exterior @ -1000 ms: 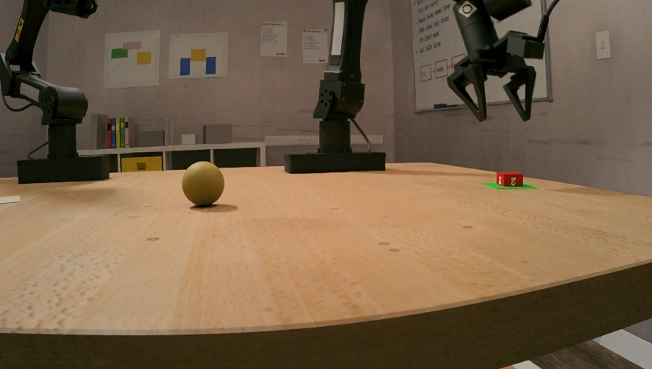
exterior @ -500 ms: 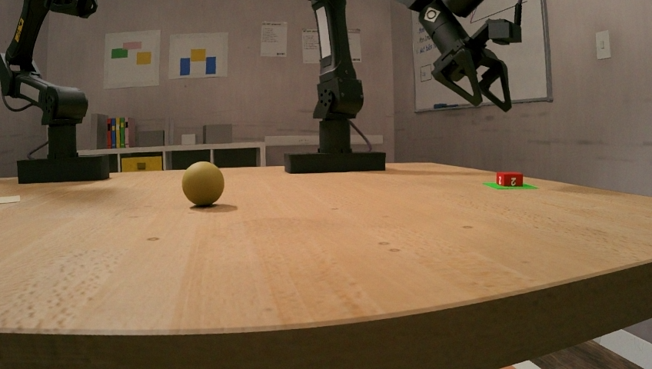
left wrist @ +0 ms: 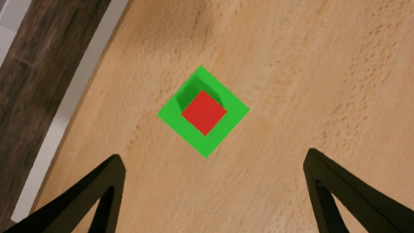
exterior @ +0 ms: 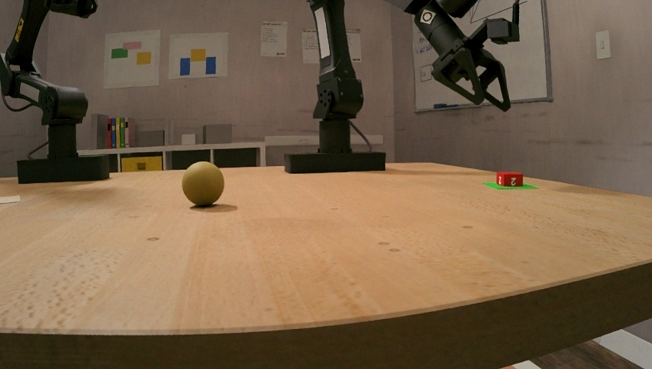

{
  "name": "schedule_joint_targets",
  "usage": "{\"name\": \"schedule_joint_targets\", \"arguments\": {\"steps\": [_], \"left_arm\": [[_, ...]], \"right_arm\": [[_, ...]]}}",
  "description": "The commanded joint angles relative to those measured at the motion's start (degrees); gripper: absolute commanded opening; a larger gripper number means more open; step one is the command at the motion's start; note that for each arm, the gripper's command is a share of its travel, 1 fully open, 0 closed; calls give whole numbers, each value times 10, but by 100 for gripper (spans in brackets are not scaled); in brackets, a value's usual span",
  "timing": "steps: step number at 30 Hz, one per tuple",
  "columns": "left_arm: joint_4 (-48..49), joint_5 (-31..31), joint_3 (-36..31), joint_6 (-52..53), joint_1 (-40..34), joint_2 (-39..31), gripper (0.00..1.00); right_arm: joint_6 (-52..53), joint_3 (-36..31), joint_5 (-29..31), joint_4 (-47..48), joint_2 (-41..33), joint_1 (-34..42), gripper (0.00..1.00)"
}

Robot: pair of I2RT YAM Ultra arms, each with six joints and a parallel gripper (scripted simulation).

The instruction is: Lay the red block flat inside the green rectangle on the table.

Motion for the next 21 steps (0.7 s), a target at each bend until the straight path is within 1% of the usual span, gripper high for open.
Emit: {"name": "schedule_joint_targets", "arguments": {"steps": [1,21], "left_arm": [[8,-8,-4,-4,-5,-18,100],[8,-8,2,-4,-2,-13,100]], "right_arm": [[1,14,4,-7,0,1,46],[1,14,4,-7,0,1,46]]}}
